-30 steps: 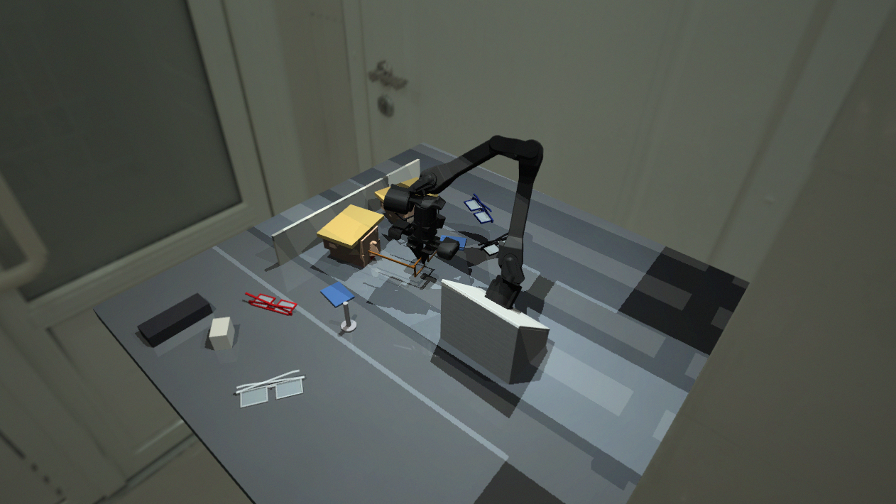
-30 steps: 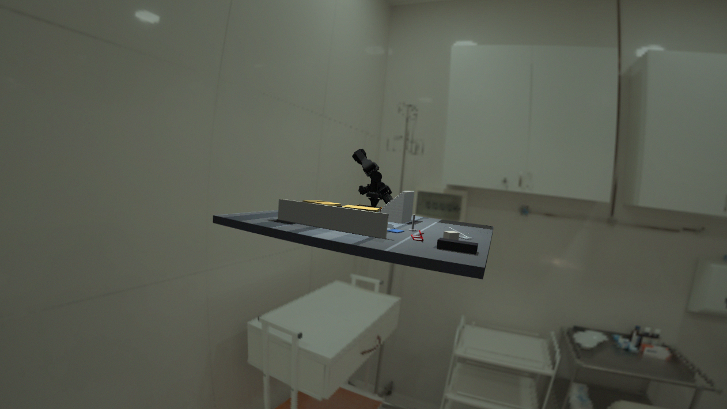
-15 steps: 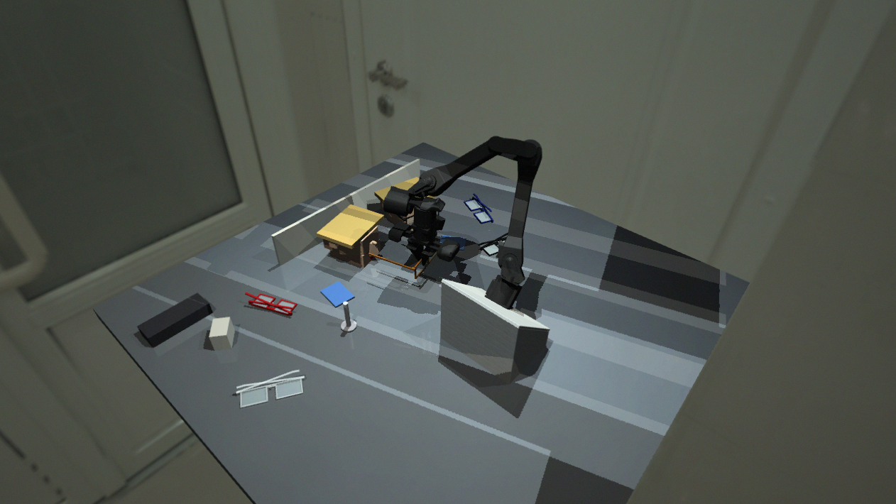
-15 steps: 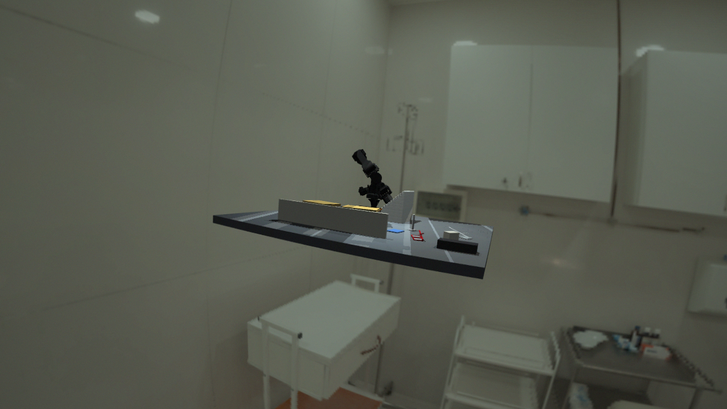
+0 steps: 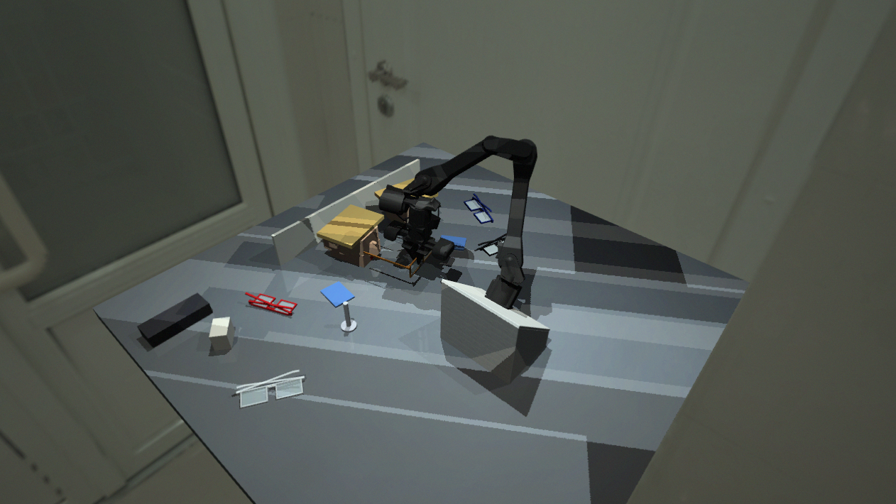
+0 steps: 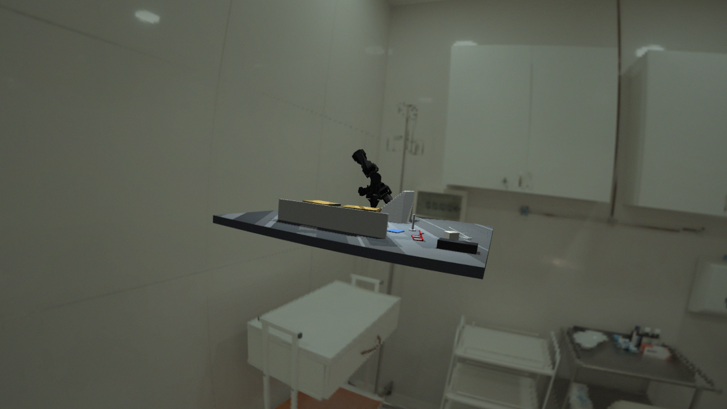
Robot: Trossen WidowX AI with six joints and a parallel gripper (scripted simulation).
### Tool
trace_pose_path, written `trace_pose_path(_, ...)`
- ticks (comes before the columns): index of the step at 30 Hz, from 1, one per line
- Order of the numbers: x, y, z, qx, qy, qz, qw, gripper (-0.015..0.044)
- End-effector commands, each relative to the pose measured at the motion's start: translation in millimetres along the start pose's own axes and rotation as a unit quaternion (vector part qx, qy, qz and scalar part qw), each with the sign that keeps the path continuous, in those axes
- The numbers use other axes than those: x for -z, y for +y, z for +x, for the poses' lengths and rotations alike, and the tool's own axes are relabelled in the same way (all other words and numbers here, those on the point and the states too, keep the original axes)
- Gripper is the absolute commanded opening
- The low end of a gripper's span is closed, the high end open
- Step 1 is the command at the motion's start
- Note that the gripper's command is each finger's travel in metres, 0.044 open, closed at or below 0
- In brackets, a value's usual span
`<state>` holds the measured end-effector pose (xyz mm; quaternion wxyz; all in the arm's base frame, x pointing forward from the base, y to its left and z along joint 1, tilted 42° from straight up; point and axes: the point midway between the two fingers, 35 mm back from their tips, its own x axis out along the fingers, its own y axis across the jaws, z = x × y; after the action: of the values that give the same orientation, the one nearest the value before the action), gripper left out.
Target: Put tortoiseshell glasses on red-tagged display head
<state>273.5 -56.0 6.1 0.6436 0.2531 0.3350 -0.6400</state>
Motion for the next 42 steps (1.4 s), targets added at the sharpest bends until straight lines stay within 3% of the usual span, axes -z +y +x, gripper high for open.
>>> trace_pose_path(1, -1, 8, 0, -0.003, -0.003, 0.0, 1.0, 0.0)
trace_pose_path(42, -2, 60, 3, -0.001, -0.003, 0.001, 1.0, 0.0)
